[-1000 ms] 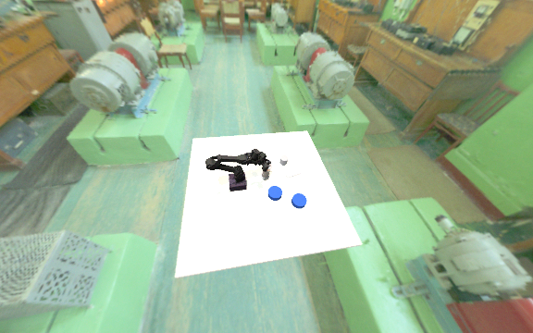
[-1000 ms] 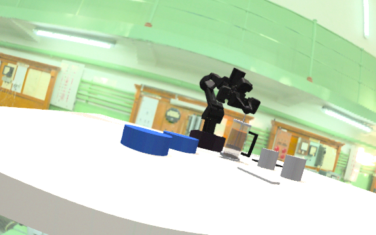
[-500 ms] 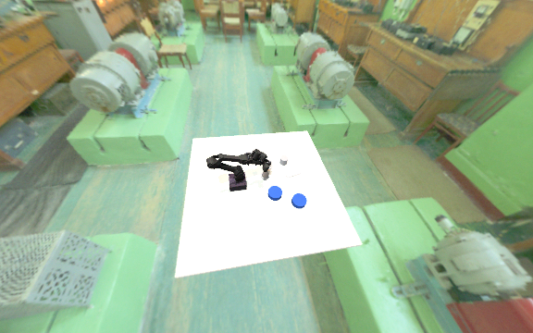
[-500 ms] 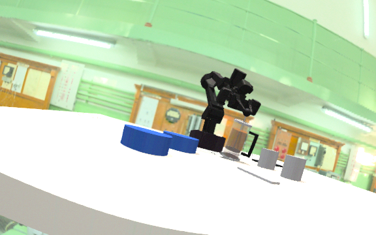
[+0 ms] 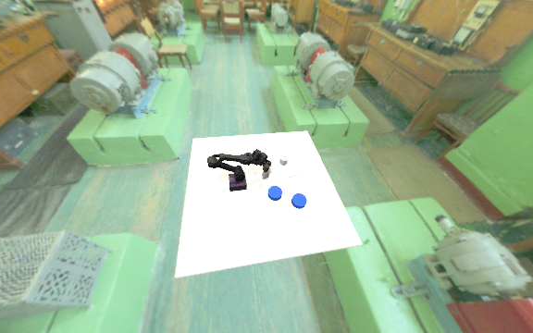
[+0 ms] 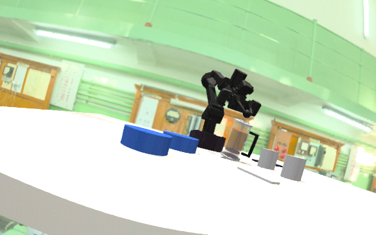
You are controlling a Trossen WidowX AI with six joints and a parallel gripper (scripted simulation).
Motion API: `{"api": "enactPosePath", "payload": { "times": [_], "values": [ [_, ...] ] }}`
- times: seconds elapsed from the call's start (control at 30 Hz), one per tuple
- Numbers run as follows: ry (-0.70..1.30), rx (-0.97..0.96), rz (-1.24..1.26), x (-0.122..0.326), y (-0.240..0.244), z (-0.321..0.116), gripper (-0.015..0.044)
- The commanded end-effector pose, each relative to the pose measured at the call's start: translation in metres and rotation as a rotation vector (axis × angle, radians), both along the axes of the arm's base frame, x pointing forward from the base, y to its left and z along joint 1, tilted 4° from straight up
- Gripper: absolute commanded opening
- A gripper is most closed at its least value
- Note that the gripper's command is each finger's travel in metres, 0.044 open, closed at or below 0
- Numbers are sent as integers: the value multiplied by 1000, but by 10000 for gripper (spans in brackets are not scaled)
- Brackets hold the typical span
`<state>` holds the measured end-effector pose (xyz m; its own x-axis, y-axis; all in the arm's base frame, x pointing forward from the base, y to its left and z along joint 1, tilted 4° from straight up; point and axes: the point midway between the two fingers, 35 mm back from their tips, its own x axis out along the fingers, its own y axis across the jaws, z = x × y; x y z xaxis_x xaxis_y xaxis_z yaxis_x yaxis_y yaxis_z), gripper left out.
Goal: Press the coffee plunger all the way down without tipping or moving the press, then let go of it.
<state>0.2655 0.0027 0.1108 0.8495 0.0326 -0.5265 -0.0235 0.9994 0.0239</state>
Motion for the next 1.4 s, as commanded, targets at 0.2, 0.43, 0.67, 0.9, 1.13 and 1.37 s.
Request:
{"api": "enactPosePath", "payload": {
  "times": [0.2,0.43,0.67,0.9,1.13,1.37],
  "values": [
    [21,7,-4,1,0,-4,123],
    [4,1,0,2,0,-1,123],
    [4,1,0,2,0,-1,123],
    [4,1,0,2,0,-1,280],
    [4,1,0,2,0,-1,440],
    [-5,12,-36,2,-6,14,440]
  ]
}}
